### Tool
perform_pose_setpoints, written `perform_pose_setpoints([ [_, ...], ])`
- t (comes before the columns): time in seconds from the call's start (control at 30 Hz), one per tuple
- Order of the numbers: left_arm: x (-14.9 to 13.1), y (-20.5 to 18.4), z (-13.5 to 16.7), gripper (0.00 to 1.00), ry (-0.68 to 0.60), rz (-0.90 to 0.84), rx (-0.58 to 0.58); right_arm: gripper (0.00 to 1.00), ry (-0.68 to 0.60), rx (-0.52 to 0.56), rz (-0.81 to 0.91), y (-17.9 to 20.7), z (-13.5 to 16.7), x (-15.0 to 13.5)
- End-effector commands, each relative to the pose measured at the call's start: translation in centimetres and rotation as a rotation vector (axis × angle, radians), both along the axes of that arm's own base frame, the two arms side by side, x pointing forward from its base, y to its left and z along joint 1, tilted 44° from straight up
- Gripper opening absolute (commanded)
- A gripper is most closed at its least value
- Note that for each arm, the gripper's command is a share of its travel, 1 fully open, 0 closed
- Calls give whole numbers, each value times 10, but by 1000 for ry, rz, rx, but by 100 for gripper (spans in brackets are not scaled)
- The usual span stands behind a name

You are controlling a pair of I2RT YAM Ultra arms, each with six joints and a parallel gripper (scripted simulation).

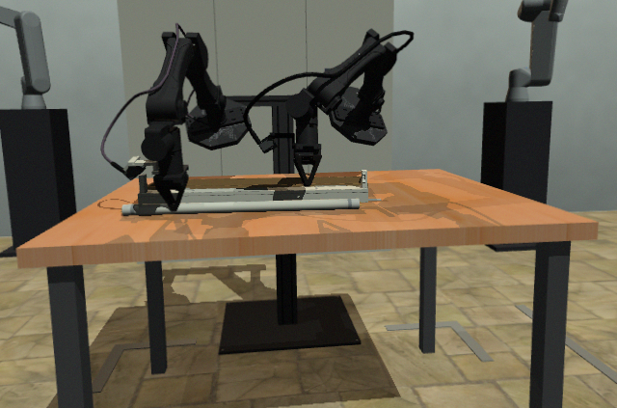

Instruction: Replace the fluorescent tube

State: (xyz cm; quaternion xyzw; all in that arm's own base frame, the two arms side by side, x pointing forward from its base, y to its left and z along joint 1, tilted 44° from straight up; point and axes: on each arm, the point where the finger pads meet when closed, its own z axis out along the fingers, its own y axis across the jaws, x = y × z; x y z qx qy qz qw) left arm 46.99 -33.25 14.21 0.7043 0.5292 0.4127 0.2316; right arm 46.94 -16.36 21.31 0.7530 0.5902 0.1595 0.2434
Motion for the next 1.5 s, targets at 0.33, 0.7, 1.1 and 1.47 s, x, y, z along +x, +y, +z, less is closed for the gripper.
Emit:
perform_pose_setpoints([
  [0.33, -22, -7, 17, 49, -170, -77, -59, 11, -2, -10, -20, -4, 9, -10],
  [0.7, -20, -11, -4, 49, -129, -80, -29, 11, -2, -10, -20, -4, 9, -10],
  [1.1, -21, -8, 15, 49, -135, -65, -54, 11, -2, -10, -20, -4, 9, -10],
  [1.47, 7, 0, -17, 49, -119, -63, -20, 11, -2, -10, -20, -4, 9, -10],
])
